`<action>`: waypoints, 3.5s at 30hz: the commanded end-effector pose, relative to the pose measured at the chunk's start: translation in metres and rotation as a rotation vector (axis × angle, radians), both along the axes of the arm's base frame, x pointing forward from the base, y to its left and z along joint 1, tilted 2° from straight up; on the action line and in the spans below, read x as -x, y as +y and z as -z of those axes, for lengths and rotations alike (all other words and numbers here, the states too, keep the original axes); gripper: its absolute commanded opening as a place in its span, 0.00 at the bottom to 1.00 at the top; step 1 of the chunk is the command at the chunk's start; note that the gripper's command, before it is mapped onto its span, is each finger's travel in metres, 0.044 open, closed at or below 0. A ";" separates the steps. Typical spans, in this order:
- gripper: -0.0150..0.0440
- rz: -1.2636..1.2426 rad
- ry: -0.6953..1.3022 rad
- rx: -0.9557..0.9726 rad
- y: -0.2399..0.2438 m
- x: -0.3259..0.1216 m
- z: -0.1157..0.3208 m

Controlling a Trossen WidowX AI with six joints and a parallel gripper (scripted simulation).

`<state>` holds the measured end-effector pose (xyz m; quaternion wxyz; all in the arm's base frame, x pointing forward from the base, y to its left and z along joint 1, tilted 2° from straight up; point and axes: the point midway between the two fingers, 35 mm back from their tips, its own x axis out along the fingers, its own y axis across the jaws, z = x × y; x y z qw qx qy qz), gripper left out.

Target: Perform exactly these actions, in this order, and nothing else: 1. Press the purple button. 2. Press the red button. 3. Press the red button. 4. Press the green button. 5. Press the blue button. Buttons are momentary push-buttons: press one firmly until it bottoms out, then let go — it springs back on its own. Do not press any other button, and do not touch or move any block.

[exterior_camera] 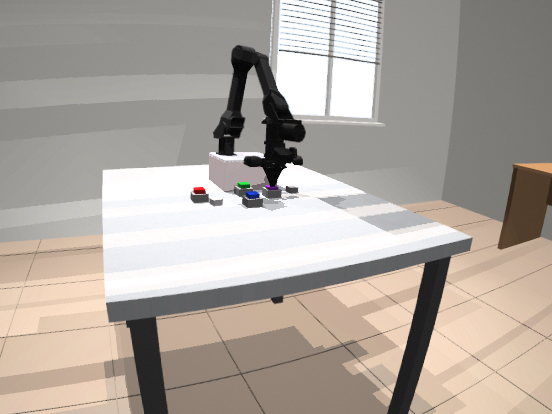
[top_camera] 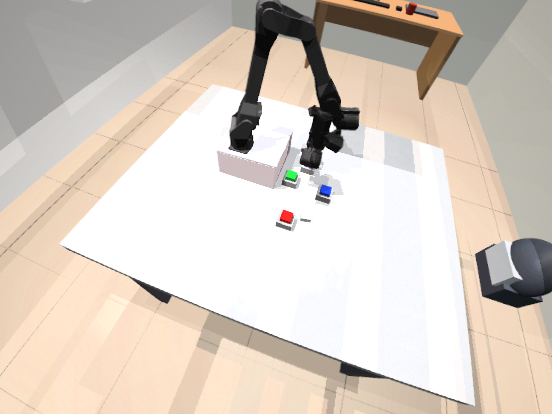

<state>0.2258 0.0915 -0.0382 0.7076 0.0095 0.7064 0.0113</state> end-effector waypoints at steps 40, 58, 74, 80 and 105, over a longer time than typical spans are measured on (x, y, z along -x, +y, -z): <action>0.29 0.003 0.006 0.014 -0.130 -0.024 -0.091; 0.29 0.003 0.014 0.022 -0.246 0.015 -0.030; 0.29 0.003 0.014 0.022 -0.246 0.015 -0.012; 0.29 0.003 0.014 0.022 -0.246 0.015 -0.002; 0.29 0.003 0.014 0.022 -0.246 0.016 0.007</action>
